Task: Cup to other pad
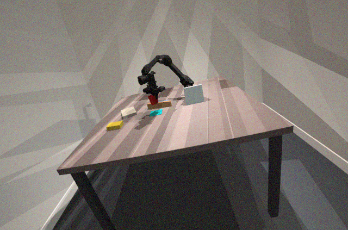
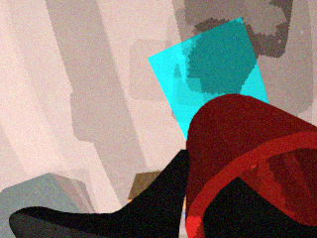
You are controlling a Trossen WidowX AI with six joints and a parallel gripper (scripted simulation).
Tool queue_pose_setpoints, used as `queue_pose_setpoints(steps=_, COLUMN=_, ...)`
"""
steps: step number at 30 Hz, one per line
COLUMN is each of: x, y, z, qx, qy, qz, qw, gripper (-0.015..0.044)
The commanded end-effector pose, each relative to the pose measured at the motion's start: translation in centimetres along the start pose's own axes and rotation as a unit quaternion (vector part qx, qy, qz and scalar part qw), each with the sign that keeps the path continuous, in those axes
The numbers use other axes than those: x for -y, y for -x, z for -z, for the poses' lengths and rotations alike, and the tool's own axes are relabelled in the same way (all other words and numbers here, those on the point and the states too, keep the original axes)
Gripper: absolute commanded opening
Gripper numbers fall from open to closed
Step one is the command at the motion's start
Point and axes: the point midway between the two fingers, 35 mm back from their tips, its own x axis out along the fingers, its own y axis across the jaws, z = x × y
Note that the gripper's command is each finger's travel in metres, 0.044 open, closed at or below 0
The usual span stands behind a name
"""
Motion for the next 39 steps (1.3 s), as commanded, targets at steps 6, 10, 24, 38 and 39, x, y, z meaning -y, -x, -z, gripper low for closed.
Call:
queue_pose_setpoints(steps=6, x=-0.6, y=0.3, z=-1.7, qx=0.003, qy=-0.002, qz=-0.001, qw=1.0, gripper=0.0)
queue_pose_setpoints(steps=10, x=-0.6, y=0.1, z=-1.7, qx=0.003, qy=-0.002, qz=-0.001, qw=1.0, gripper=0.0)
queue_pose_setpoints(steps=24, x=-0.6, y=-1.9, z=-1.8, qx=0.003, qy=-0.002, qz=0.0, qw=1.0, gripper=0.0)
queue_pose_setpoints(steps=38, x=-0.7, y=-4.1, z=-1.9, qx=0.003, qy=-0.003, qz=0.0, qw=1.0, gripper=0.0)
queue_pose_setpoints(steps=39, x=-0.7, y=-4.3, z=-2.0, qx=0.003, qy=-0.003, qz=0.0, qw=1.0, gripper=0.0)
